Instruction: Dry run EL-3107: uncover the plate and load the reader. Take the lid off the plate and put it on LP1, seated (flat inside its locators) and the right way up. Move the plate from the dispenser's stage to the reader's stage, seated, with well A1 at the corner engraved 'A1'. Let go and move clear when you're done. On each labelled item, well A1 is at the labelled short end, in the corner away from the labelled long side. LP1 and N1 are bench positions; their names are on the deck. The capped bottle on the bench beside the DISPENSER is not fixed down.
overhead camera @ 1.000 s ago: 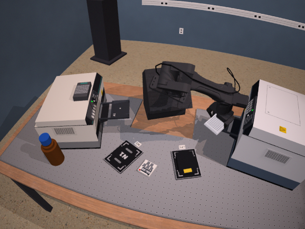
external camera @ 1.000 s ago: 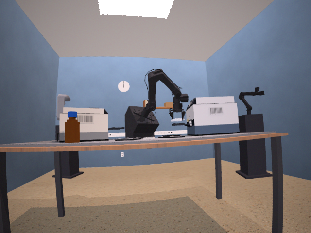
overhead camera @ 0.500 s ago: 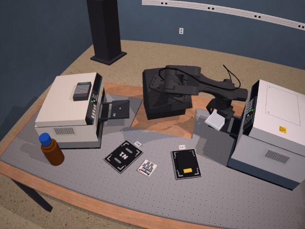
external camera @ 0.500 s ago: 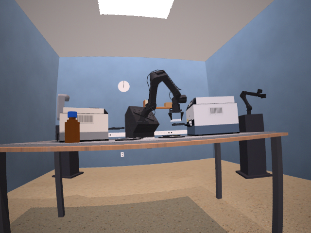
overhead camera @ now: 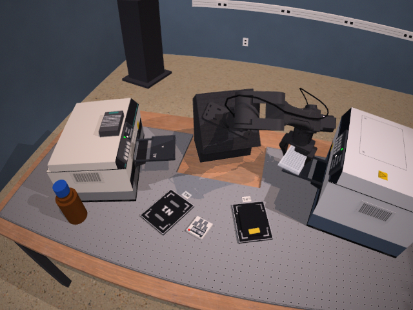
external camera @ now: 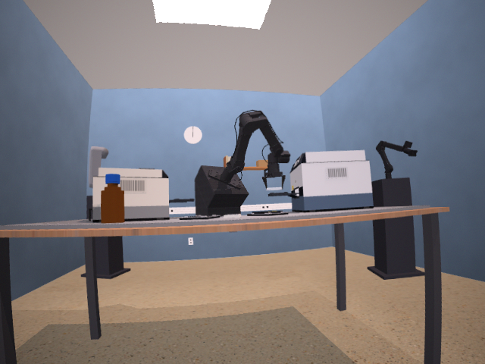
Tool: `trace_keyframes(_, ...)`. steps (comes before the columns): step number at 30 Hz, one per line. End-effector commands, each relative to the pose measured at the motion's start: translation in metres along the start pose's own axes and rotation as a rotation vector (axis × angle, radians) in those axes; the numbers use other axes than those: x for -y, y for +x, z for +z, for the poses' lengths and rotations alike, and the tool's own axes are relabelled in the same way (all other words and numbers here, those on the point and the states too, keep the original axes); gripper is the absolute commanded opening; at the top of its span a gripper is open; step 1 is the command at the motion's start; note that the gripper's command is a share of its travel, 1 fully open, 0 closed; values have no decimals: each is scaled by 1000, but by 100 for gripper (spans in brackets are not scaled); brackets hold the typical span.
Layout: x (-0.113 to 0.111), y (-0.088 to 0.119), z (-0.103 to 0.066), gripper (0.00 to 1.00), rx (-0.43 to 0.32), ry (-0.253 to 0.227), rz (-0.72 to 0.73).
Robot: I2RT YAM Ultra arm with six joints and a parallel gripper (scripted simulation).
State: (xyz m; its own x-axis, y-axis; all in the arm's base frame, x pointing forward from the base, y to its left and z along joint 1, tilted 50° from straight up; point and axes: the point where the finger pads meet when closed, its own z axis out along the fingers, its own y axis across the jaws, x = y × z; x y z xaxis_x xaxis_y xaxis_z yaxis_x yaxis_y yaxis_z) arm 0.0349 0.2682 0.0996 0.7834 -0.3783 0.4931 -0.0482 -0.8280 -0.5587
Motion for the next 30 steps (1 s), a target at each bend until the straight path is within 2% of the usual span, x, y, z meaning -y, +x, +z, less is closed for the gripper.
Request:
trace_keyframes(1,7,-6,-10,86,-6,19,-24)
trace_keyframes(6,9,-17,-18,86,-15,23,-81)
trace_keyframes(8,14,-18,-25,86,12,49,-66)
trace_keyframes(9,12,-22,-23,86,2,36,-85)
trace_keyframes(12,16,-28,-27,86,4,35,-85)
trace_keyframes(21,21,-24,-31,86,-49,14,-156)
trace_keyframes(25,25,-20,-36,86,-33,32,-131)
trace_keyframes(26,17,-21,-28,86,-44,8,-152)
trace_keyframes(30,17,-21,-28,86,-44,8,-151)
